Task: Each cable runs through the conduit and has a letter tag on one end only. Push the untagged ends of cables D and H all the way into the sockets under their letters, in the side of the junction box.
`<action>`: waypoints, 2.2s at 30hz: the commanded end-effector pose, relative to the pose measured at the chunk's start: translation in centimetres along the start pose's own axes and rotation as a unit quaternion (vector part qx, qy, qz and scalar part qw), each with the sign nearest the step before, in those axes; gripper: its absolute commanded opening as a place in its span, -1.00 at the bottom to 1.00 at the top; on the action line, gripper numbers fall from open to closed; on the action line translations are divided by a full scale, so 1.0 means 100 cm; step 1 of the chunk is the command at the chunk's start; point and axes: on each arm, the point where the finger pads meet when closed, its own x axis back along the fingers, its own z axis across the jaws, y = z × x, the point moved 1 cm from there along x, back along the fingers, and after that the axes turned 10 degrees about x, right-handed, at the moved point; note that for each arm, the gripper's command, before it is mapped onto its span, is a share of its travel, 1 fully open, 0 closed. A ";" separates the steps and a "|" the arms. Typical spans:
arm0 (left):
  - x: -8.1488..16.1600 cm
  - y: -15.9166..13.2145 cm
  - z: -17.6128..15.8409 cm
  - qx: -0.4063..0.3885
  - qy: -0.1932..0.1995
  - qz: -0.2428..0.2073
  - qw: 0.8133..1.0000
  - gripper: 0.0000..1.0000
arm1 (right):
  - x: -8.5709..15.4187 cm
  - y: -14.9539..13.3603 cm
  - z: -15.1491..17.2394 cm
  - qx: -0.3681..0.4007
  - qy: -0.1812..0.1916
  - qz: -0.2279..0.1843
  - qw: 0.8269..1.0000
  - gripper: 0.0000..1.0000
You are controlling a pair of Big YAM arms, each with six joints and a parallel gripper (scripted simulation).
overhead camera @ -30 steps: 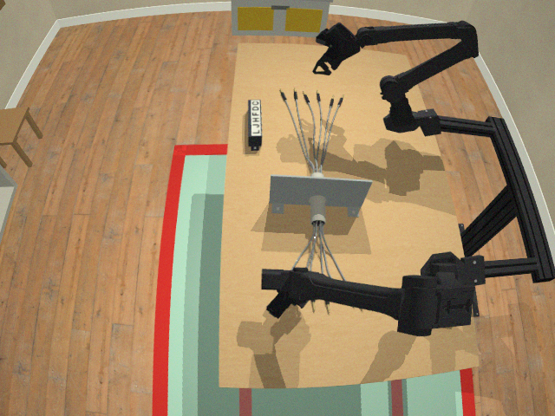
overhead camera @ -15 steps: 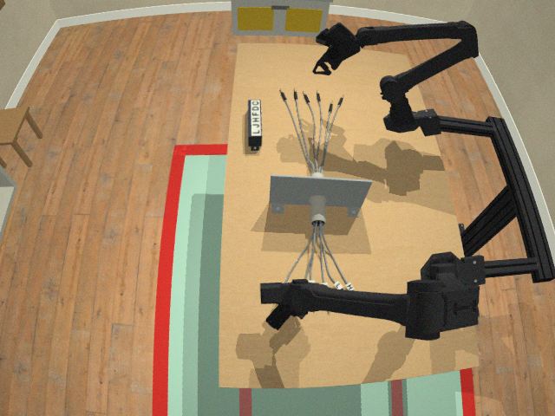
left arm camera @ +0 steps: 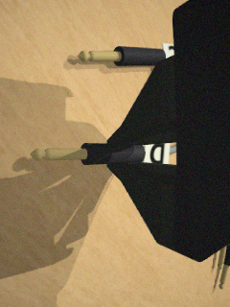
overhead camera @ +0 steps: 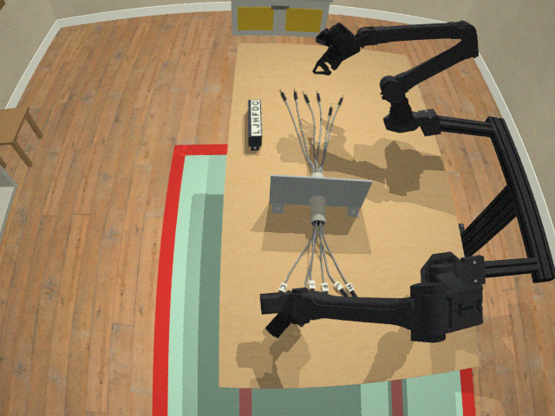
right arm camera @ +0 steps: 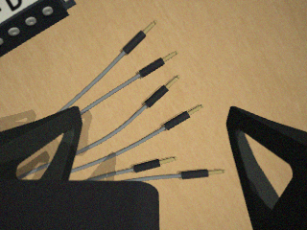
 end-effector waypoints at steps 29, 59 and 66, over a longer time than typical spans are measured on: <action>0.018 0.028 0.000 0.002 -0.016 -0.010 1.000 -0.30 | 0.001 0.004 -0.001 -0.007 0.000 -0.003 1.000 1.00; 0.096 0.026 -0.010 0.007 -0.037 -0.017 0.999 1.00 | 0.001 0.004 -0.001 -0.007 0.000 -0.003 1.000 1.00; 0.058 0.003 0.001 -0.005 0.001 0.005 1.000 1.00 | 0.001 0.004 -0.001 -0.007 0.000 -0.003 1.000 1.00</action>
